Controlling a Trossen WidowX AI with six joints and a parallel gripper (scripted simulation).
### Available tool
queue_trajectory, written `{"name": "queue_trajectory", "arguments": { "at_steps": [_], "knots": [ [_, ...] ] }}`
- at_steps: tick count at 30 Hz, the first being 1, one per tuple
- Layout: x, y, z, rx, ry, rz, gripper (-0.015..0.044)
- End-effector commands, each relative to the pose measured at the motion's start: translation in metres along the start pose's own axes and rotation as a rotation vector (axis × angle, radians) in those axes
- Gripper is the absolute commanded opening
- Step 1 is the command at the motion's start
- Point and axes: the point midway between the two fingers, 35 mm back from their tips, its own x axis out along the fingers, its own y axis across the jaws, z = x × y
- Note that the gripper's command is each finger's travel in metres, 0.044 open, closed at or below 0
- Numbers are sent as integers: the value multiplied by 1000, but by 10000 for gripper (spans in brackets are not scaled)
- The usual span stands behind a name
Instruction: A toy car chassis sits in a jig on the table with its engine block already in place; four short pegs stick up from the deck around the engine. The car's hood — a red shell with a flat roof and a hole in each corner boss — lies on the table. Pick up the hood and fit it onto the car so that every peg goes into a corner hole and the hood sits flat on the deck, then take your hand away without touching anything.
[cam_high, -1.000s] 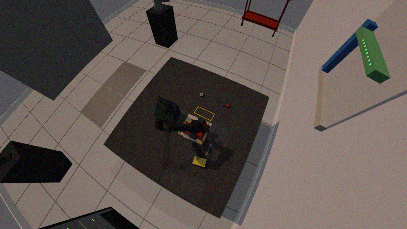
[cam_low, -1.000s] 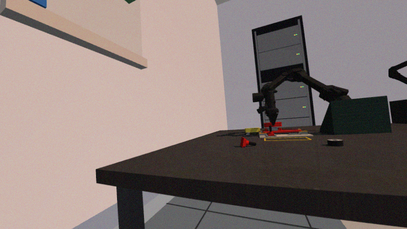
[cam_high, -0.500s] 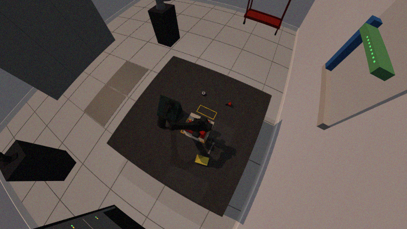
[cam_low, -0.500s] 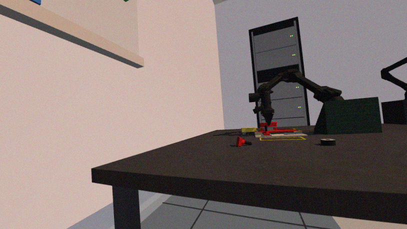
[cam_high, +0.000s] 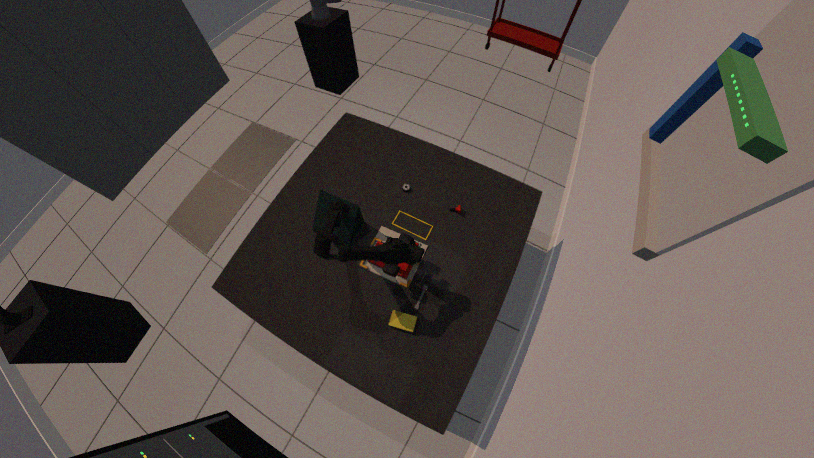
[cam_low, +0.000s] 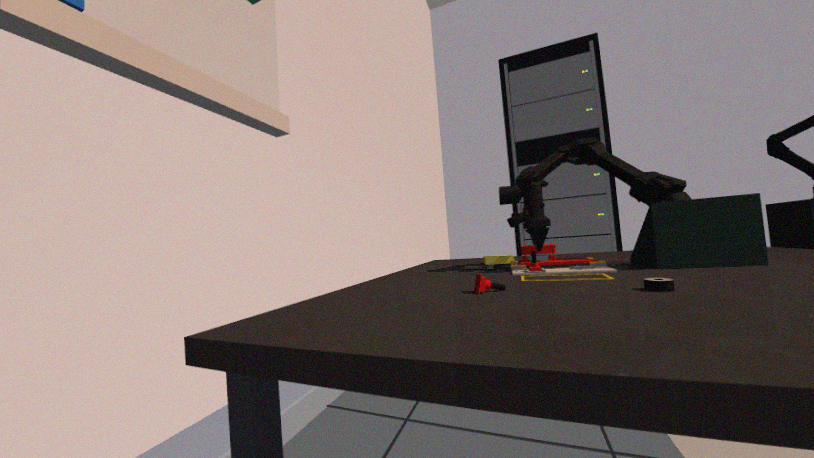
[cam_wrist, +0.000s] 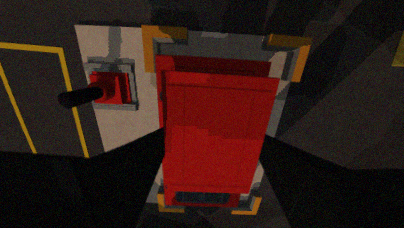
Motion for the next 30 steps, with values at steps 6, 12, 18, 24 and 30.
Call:
{"name": "queue_trajectory", "arguments": {
  "at_steps": [6,12,18,24,30],
  "knots": [
    [4,0,0,-3,-1,-3,0],
    [6,0,0,-3,-1,-3,0],
    [8,0,0,-3,-1,-4,0],
    [11,0,0,-4,-1,-4,0],
    [13,0,0,-4,-1,-4,0]
  ]
}}
